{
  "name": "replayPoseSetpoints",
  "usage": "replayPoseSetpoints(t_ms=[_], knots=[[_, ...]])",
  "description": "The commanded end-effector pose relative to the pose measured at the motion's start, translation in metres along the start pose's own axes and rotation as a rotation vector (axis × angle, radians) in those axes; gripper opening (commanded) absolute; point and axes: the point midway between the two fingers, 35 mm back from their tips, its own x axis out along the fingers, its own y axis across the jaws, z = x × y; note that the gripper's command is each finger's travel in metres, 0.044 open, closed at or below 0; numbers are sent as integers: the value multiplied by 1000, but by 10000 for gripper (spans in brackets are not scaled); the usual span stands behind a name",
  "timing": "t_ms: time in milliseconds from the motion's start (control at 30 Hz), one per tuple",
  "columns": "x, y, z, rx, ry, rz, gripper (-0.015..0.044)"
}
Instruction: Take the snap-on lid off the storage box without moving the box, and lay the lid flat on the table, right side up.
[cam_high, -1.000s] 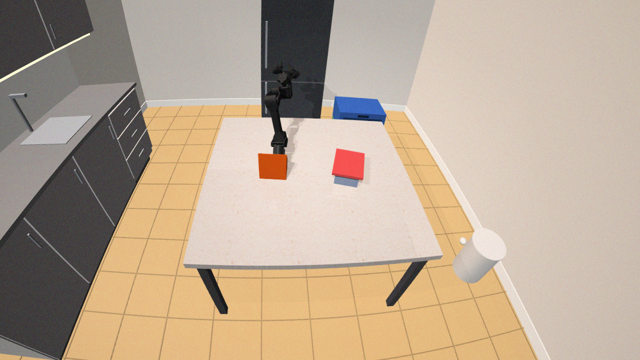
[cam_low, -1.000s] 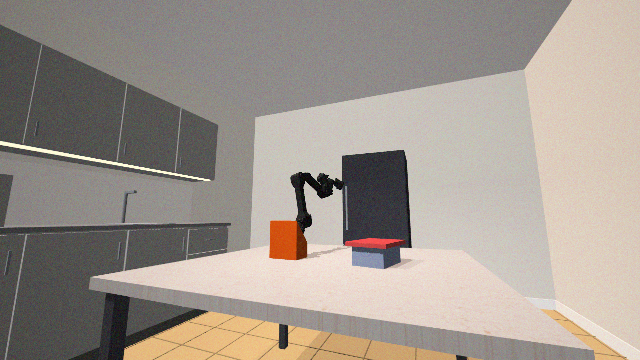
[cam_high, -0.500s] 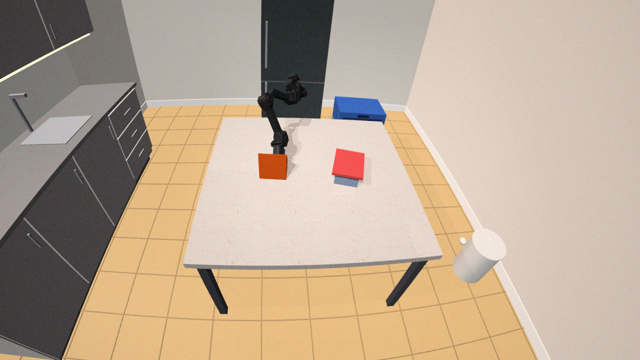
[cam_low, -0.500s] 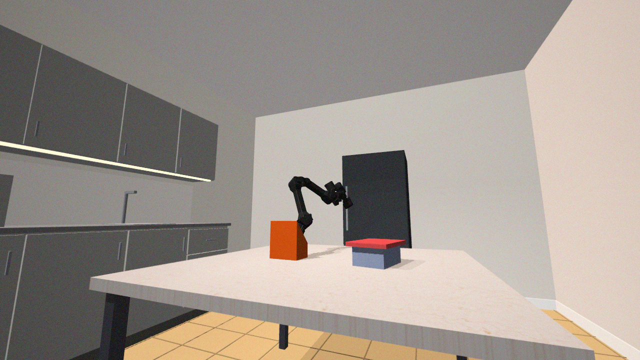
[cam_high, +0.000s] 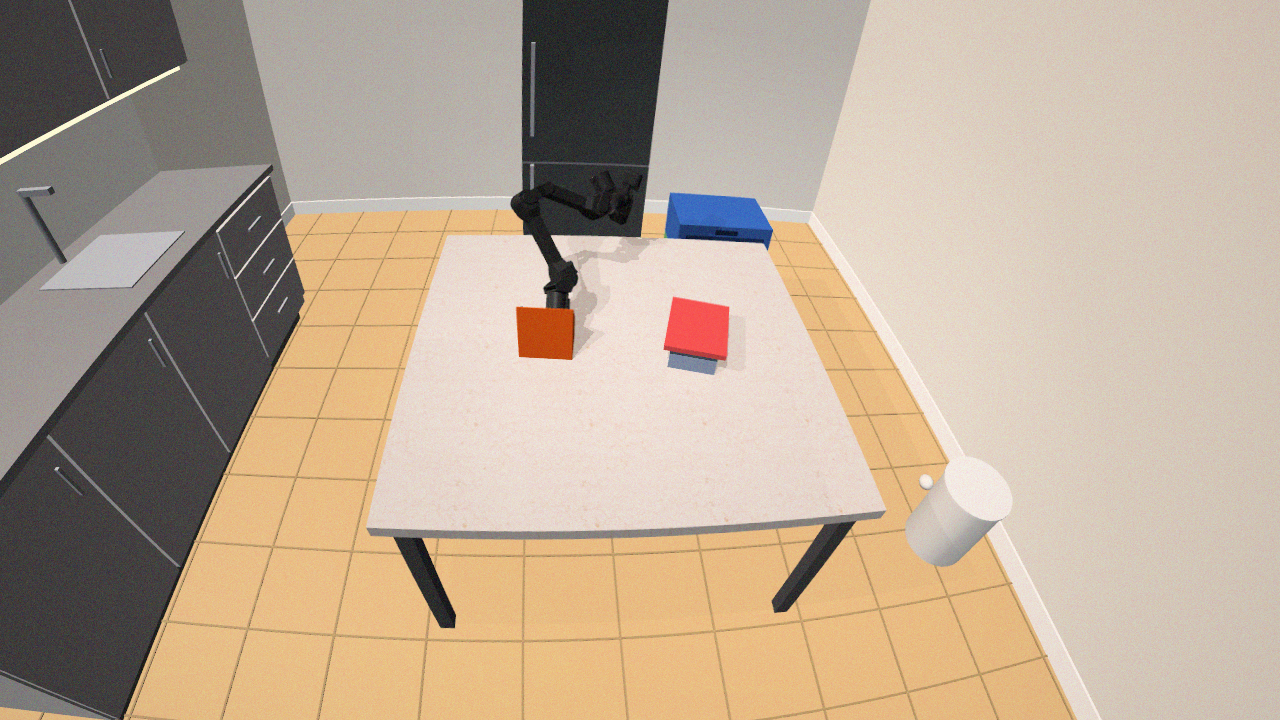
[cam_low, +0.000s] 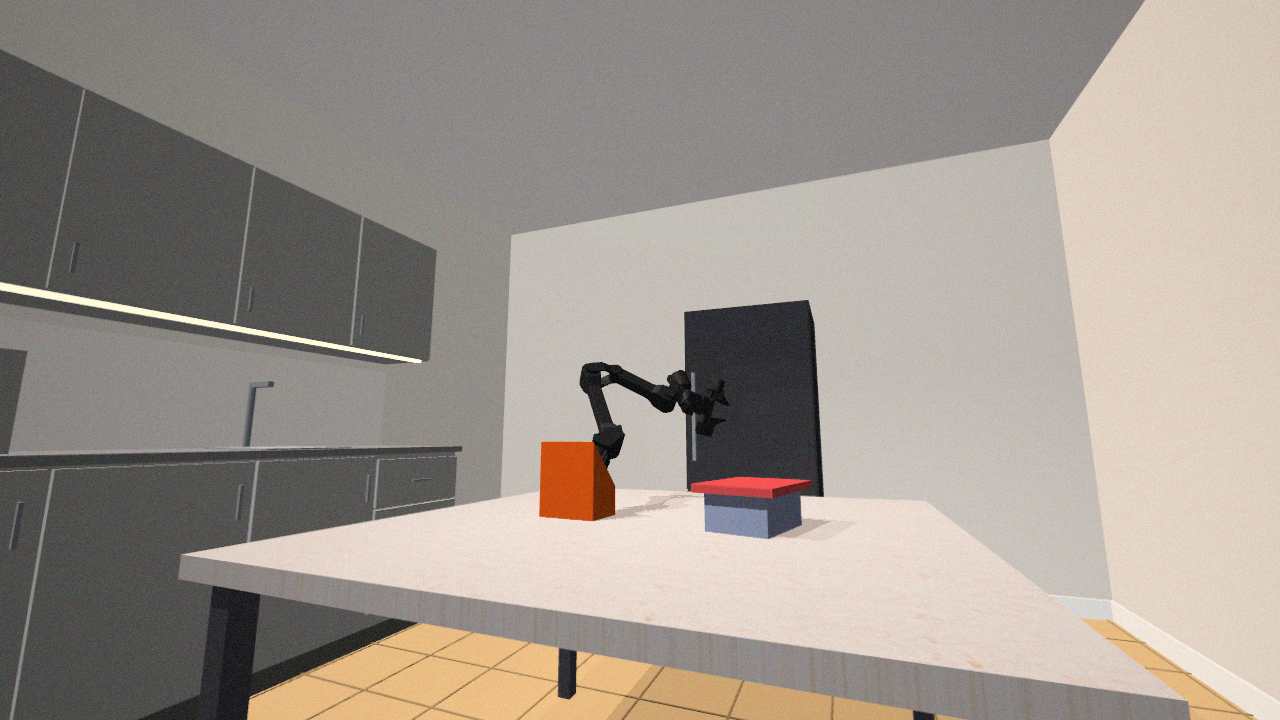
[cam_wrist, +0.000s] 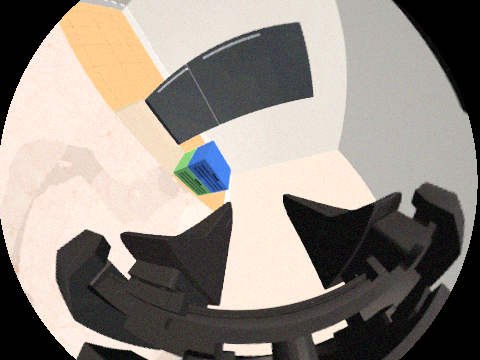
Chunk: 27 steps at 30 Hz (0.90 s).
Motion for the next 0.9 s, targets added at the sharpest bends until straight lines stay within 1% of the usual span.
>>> replayPoseSetpoints(t_ms=[0, 67, 200, 333, 400, 533, 667, 733, 867], knots=[[-18, 23, -72, 363, 225, 62, 235], [-22, 25, -83, 424, 261, 61, 235], [-48, 34, -129, 713, 431, 22, 235], [-73, 40, -162, 952, 563, -49, 235], [-81, 42, -171, 1020, 599, -75, 235], [-118, 49, -206, 1323, 743, -226, 235], [-152, 55, -229, 1573, 840, -390, 235], [-162, 57, -235, 1646, 863, -446, 235], [-206, 64, -254, 1947, 932, -712, 235]])
